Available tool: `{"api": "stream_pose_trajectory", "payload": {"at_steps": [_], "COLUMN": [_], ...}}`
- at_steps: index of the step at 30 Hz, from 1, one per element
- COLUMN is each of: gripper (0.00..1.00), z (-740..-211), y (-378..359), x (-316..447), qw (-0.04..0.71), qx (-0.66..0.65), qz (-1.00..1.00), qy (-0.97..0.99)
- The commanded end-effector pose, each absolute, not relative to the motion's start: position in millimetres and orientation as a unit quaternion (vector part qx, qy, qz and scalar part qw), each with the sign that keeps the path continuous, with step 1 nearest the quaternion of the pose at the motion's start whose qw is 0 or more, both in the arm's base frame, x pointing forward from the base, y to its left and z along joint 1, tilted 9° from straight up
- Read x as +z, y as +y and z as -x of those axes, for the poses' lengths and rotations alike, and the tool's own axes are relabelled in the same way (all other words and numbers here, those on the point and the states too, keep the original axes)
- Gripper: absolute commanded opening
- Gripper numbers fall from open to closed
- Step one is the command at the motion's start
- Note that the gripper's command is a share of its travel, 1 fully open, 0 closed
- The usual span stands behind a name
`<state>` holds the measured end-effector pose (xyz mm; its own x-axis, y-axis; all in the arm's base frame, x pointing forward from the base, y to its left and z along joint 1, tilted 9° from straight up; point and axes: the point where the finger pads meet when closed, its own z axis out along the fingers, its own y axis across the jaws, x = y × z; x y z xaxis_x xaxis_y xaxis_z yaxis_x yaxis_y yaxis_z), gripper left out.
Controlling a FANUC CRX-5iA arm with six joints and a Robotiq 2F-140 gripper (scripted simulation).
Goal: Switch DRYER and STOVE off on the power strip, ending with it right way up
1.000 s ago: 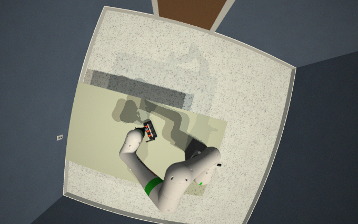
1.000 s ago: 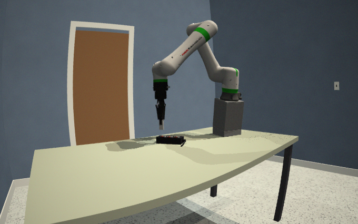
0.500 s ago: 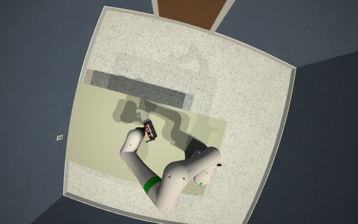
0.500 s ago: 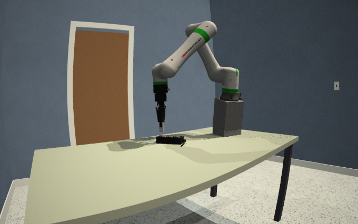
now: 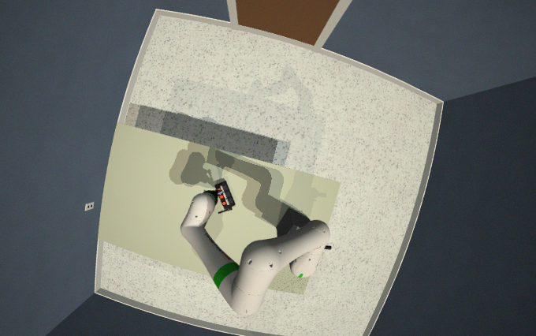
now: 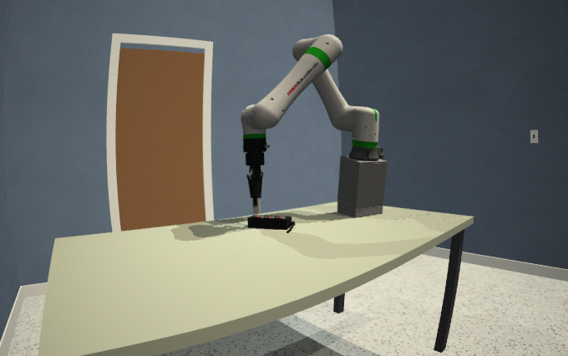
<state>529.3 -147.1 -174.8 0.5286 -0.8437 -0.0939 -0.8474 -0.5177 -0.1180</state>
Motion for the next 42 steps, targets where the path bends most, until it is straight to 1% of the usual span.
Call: {"api": "stream_pose_trajectory", "payload": {"at_steps": [1, 42], "gripper": [0.0, 0.0], "z": [-529.6, -529.9], "y": [-146.9, -146.3], "x": [-177.3, -181.6], "qw": [0.075, 0.075], "qx": [0.012, 0.012], "qz": [0.871, 0.871], "qy": [0.485, 0.485]}}
